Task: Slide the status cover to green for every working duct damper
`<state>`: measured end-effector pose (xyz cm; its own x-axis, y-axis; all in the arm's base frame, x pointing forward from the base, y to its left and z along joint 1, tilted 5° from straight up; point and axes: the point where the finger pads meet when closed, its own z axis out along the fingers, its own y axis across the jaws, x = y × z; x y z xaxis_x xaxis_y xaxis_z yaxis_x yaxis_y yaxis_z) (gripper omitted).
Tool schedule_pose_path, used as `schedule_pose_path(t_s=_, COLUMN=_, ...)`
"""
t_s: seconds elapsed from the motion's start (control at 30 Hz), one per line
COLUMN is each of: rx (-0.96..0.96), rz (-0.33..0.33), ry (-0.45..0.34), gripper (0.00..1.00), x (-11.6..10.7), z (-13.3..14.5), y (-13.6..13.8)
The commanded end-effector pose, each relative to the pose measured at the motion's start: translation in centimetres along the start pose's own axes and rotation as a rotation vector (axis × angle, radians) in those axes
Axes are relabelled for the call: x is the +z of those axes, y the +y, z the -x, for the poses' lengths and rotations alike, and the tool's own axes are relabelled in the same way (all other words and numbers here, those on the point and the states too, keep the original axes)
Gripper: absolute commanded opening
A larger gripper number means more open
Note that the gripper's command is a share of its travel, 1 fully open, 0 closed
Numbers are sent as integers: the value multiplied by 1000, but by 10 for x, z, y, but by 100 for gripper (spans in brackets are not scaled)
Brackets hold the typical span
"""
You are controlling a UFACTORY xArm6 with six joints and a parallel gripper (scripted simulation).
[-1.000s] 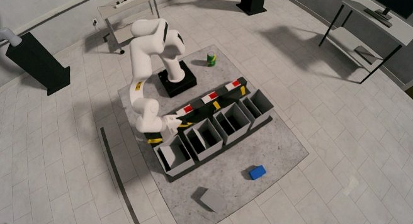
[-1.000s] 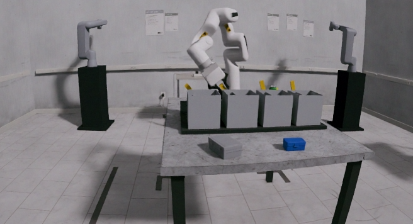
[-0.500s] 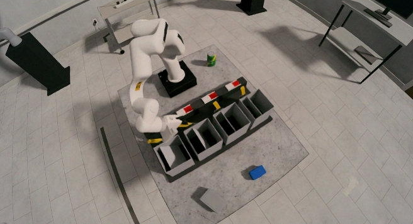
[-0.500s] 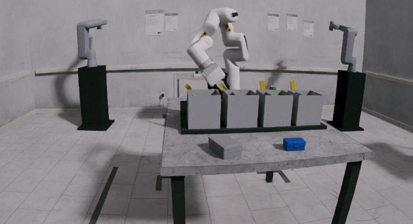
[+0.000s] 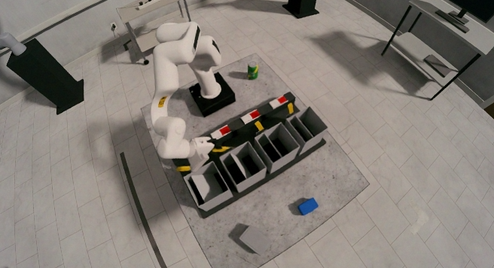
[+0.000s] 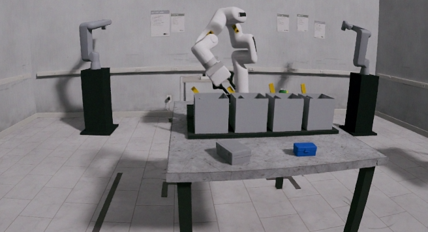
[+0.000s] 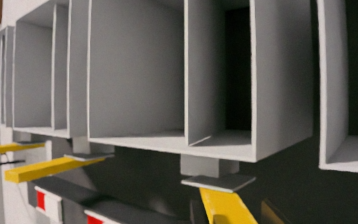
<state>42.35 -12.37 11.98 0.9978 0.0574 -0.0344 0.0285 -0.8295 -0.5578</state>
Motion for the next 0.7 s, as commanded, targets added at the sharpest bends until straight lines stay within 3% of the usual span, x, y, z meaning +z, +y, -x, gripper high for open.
schedule_pose_path(t_s=0.0, rx=-2, rz=2, ry=3, gripper=39, x=-20, z=-1, y=0)
schedule_pose_path(t_s=0.3, rx=-2, rz=2, ry=3, gripper=39, x=-51, z=-1, y=0)
schedule_pose_path(t_s=0.67, rx=-2, rz=2, ry=3, gripper=39, x=-58, z=-1, y=-1)
